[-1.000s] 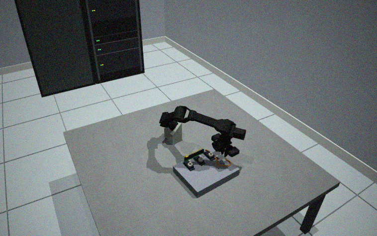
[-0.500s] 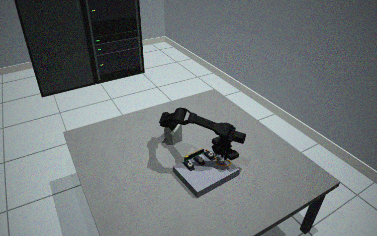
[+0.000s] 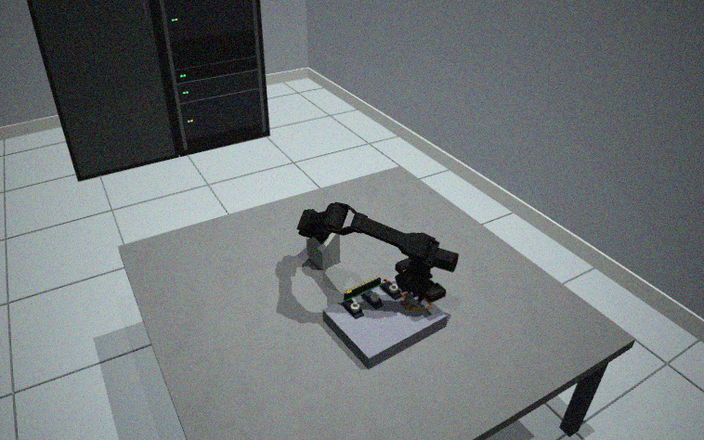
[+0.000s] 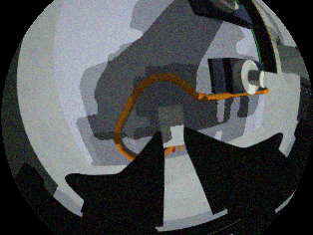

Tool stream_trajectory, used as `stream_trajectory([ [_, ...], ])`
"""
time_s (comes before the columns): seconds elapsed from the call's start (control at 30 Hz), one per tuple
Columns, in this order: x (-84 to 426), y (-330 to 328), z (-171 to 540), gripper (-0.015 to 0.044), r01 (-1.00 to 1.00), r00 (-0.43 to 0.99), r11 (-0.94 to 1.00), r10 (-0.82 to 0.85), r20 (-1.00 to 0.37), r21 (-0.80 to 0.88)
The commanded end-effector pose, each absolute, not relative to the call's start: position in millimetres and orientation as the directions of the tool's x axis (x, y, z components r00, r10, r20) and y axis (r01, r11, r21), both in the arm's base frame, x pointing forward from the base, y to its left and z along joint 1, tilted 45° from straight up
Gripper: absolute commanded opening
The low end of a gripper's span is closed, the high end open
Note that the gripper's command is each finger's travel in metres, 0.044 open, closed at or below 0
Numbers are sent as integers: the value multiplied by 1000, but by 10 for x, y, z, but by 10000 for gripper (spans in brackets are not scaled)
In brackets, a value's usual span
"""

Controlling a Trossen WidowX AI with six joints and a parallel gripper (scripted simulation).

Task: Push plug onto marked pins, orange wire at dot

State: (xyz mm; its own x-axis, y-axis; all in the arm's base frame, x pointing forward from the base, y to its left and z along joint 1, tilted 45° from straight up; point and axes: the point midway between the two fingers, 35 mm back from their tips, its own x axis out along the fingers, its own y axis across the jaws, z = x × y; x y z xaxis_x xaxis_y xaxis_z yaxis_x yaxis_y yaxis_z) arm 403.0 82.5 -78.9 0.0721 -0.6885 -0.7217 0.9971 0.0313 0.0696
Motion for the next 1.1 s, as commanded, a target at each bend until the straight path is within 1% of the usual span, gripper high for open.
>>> stream_trajectory([
  [0.0,4024,824,-800,23,997,76,40,-691,-718,67],
  [0.13,4024,832,-793,0,997,76,40,-691,-718,67],
  [0.5,3985,1206,-410,0,997,76,40,-690,-720,67],
  [0.67,3976,1230,-375,0,997,76,43,-690,-720,64],
  [0.8,3935,1190,-294,0,996,75,83,-690,-720,24],
  [1.07,3770,1042,-31,0,969,74,222,-691,-719,-112],
])
